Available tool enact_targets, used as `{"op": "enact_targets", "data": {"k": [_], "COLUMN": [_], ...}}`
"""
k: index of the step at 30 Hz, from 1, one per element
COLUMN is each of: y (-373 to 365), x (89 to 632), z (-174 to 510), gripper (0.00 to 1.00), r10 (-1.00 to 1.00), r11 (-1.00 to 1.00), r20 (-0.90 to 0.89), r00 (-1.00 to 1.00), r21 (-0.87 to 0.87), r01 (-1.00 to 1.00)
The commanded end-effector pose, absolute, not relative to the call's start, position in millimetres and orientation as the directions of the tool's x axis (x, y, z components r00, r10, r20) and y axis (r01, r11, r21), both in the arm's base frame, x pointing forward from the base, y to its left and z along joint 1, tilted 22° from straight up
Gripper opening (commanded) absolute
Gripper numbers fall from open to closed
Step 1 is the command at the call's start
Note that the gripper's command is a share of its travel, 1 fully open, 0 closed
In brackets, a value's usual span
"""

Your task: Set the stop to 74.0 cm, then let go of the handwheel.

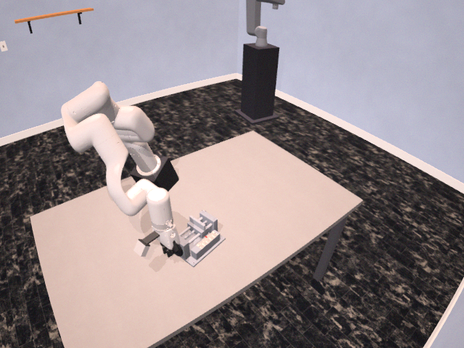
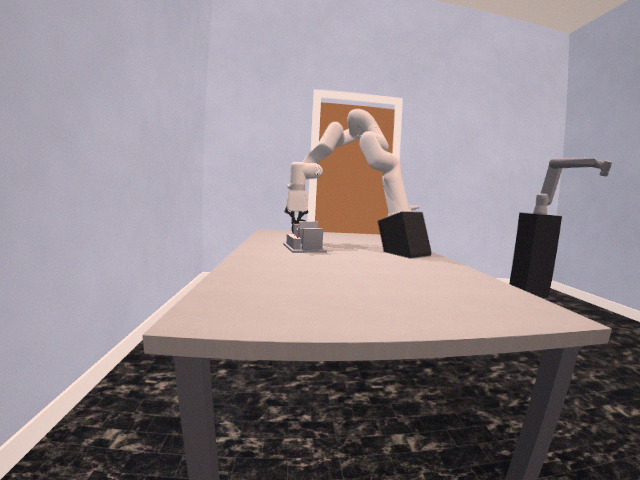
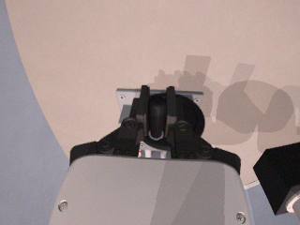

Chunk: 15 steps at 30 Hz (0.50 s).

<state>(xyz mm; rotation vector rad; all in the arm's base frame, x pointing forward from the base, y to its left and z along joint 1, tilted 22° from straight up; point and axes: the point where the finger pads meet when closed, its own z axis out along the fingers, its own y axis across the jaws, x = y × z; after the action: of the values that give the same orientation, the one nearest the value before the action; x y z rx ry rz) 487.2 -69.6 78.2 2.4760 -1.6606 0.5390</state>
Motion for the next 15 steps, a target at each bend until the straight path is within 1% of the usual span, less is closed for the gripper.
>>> {"op": "enact_targets", "data": {"k": [1,15], "y": [-68.3,-70.7], "x": [493.2,509.4], "z": [75.8,54.5], "gripper": [0.06,0.06], "r10": [-0.873,-0.873], "r11": [-0.395,-0.395], "r20": [0.352,0.352], "r00": [0.338,0.338], "r21": [-0.103,-0.103], "r01": [-0.913,-0.913]}}
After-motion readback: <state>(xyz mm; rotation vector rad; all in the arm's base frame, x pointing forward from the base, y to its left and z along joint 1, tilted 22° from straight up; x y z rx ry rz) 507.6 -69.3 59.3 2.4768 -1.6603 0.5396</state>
